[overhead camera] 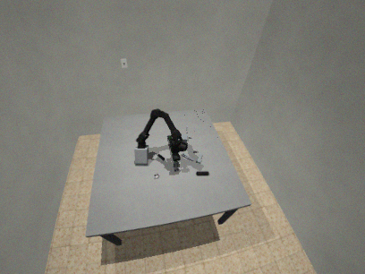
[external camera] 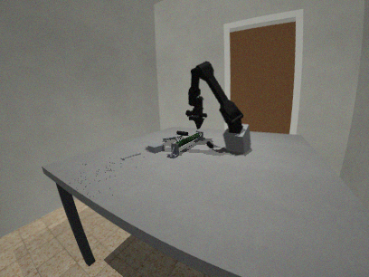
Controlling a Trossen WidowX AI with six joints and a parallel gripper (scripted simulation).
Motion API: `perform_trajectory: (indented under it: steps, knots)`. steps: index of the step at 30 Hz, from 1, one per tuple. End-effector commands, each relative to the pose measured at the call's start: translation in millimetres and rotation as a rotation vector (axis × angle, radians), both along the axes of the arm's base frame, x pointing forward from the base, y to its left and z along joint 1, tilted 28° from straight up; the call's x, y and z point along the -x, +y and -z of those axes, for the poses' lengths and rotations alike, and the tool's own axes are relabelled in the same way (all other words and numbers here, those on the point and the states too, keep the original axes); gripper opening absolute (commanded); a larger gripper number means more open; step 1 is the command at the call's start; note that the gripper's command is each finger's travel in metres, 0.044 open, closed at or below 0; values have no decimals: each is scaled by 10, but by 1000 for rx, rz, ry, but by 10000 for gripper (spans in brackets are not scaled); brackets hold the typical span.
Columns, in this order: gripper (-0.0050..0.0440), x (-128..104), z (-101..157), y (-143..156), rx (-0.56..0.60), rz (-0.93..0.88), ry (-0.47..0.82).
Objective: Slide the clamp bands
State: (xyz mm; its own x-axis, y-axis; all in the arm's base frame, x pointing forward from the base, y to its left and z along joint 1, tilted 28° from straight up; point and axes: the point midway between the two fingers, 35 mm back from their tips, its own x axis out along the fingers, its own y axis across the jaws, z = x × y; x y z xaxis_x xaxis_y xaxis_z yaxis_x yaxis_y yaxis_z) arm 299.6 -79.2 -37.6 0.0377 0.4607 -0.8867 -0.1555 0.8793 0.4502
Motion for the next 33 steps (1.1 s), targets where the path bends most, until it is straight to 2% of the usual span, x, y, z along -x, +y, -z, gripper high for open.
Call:
perform_trajectory:
  steps: [1,9,24,33]
  knots:
    - [90,49,111,72,-12,-1,21]
    - [90,54,224,136,-13,-1,21]
    - [90,55,244,149,-13,-1,21]
    - [43,32,220,132,-7,-3,12]
